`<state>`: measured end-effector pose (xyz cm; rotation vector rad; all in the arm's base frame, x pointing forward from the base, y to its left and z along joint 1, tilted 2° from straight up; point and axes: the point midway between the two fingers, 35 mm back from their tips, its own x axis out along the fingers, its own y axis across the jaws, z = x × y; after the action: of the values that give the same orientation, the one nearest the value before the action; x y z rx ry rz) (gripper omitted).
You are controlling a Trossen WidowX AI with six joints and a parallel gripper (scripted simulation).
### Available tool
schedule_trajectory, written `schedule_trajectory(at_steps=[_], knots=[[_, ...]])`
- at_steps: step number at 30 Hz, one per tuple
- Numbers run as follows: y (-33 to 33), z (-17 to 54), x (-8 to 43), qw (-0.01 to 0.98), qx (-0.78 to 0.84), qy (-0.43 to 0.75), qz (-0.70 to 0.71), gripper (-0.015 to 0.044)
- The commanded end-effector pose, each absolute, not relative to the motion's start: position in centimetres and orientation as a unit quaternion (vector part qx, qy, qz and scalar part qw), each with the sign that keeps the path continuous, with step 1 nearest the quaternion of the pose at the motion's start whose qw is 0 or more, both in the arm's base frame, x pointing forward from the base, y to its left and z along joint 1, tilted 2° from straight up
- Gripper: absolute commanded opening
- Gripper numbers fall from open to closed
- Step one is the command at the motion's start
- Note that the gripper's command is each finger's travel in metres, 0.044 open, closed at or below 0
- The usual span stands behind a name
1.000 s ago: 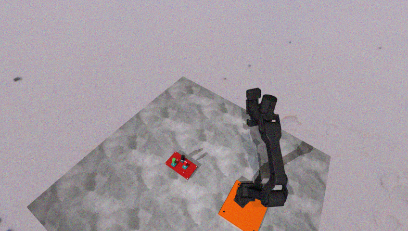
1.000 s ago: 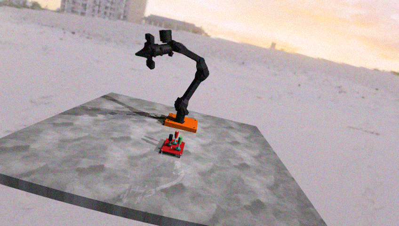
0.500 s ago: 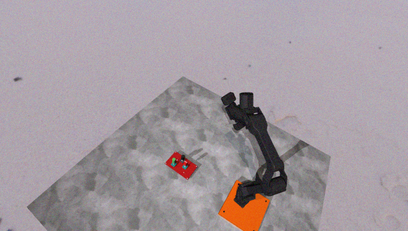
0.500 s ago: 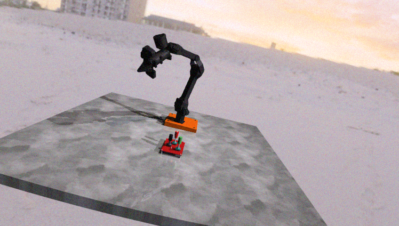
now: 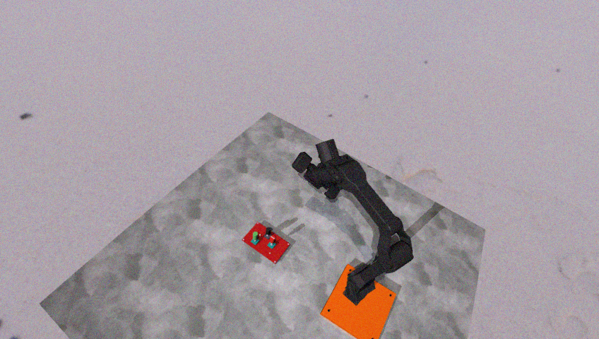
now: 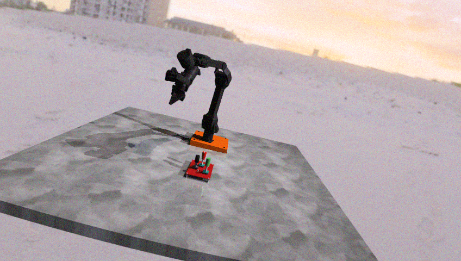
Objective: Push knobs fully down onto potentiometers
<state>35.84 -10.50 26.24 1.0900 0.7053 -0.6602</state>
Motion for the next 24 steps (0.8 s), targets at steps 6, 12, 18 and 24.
schedule_trajectory(at_steps=[6,12,18,24], knots=[[-5.7,23.0,37.0,0.755,0.419,0.431,-0.261,0.0],[-2.2,20.7,37.1,0.75,0.36,0.505,-0.23,0.0],[1.0,18.8,36.8,0.741,0.303,0.565,-0.2,0.0],[4.0,17.0,36.1,0.727,0.241,0.621,-0.166,0.0]])
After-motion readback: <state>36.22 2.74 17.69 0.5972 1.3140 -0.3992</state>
